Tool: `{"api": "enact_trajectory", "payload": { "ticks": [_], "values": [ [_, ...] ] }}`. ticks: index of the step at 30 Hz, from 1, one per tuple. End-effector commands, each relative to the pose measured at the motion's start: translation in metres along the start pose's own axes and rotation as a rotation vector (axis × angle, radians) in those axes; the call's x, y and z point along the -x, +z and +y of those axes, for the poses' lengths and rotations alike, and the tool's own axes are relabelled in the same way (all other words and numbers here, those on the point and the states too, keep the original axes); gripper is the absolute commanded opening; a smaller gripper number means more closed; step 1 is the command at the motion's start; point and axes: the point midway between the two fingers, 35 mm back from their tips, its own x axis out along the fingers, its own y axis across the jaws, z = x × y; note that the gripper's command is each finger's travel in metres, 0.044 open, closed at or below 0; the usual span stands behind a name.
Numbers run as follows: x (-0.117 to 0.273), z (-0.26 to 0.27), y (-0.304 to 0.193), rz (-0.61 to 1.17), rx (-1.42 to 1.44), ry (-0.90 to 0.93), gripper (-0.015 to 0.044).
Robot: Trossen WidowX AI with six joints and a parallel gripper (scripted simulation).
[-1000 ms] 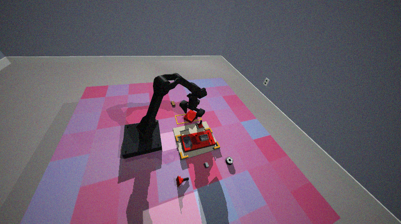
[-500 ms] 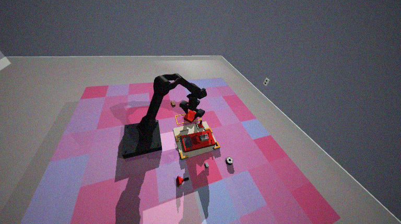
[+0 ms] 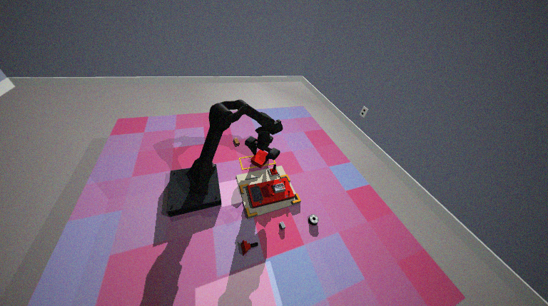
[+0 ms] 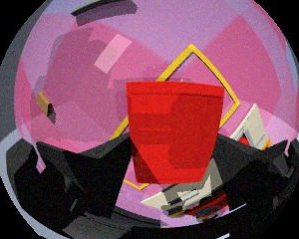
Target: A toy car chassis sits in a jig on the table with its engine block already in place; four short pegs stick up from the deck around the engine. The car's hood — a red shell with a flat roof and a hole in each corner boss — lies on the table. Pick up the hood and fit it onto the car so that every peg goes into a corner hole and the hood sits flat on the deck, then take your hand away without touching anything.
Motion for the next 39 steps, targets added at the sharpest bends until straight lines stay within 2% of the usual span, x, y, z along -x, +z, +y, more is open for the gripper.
{"api": "enact_trajectory", "payload": {
  "ticks": [1,2,20,27,39],
  "values": [
    [0.011,-0.001,0.002,-0.008,-0.001,-0.002,0.0012],
    [0.015,-0.001,0.002,-0.008,-0.001,-0.002,0.0000],
    [0.085,0.000,0.002,-0.008,-0.001,-0.002,0.0000],
    [0.088,-0.004,0.001,-0.008,-0.010,-0.003,0.0000],
    [0.089,-0.065,-0.024,-0.007,-0.231,-0.009,0.0000]
  ]
}}
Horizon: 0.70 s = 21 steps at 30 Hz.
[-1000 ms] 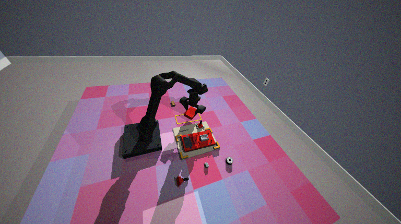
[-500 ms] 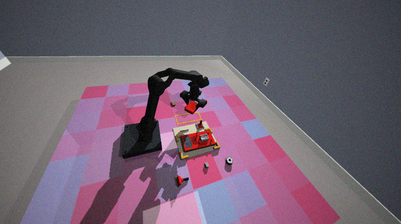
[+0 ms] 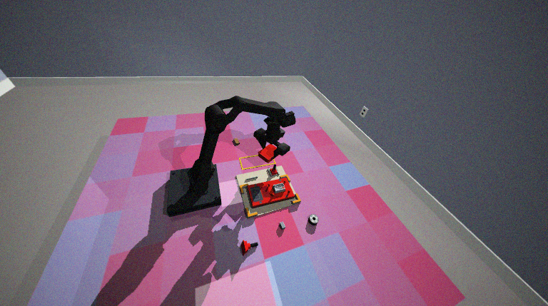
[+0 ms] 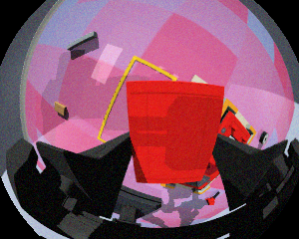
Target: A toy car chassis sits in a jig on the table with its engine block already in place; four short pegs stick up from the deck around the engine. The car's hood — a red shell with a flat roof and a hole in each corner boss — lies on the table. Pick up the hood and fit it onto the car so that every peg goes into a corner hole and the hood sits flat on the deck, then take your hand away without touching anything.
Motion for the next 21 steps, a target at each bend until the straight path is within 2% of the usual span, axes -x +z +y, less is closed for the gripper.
{"api": "enact_trajectory", "payload": {
  "ticks": [1,21],
  "values": [
    [0.000,-0.018,-0.005,0.002,-0.067,0.003,0.0000],
    [0.002,-0.116,-0.053,0.006,-0.424,-0.009,0.0000]
  ]
}}
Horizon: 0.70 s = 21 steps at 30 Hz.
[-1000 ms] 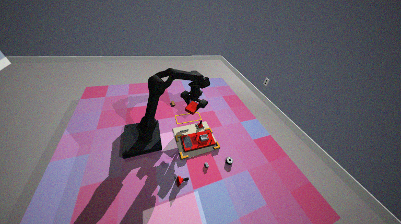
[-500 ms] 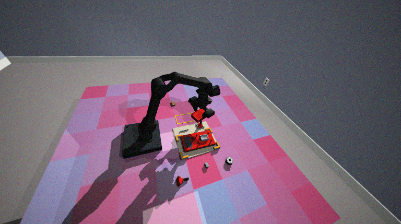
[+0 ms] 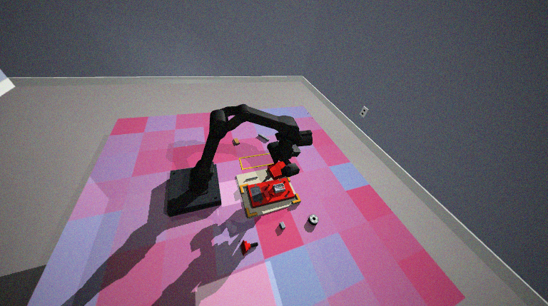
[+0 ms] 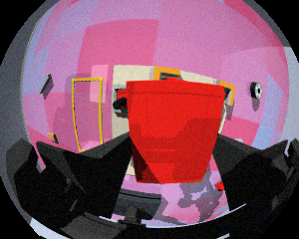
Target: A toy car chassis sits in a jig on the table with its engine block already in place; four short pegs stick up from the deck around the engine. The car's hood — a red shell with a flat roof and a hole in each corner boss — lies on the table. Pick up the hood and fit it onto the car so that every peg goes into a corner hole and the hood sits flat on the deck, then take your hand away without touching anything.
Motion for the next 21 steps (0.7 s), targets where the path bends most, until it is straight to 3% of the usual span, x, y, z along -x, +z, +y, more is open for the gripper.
{"api": "enact_trajectory", "payload": {
  "ticks": [1,11,21],
  "values": [
    [0.001,-0.018,-0.004,0.001,-0.065,0.004,0.0000],
    [-0.002,-0.044,-0.012,0.001,-0.161,0.000,0.0000],
    [-0.042,-0.046,-0.012,0.001,-0.161,0.000,0.0000]
  ]
}}
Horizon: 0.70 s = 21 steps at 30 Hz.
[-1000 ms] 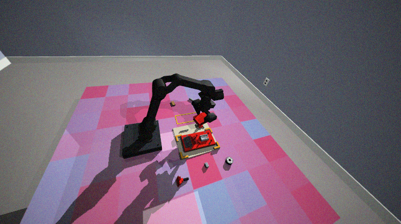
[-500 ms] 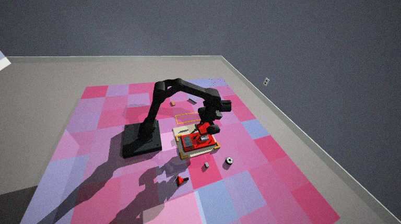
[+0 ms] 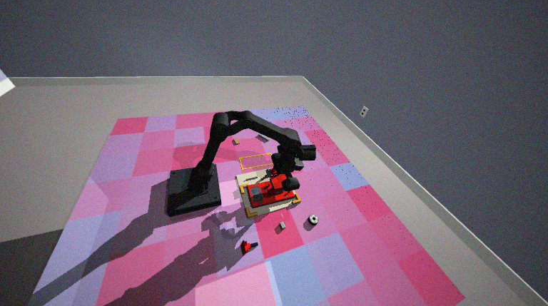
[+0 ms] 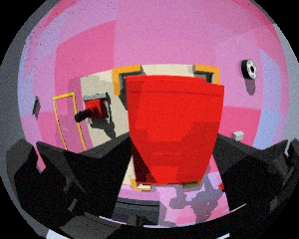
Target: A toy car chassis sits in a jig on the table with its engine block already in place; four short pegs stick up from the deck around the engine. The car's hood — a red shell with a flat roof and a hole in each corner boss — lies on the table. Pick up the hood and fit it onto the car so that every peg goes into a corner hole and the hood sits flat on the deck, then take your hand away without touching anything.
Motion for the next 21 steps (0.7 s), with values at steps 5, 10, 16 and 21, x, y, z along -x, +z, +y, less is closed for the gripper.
{"api": "enact_trajectory", "payload": {
  "ticks": [5,10,16,21],
  "values": [
    [-0.0227,0.0010,-0.0031,0.011,0.000,0.007,0.0000],
    [-0.0227,0.0019,-0.0036,0.011,0.000,0.007,0.0000],
    [-0.0227,0.0019,-0.0036,0.011,0.000,0.007,0.0000],
    [-0.0227,0.0019,-0.0036,0.011,0.000,0.007,0.0000]
  ]
}}
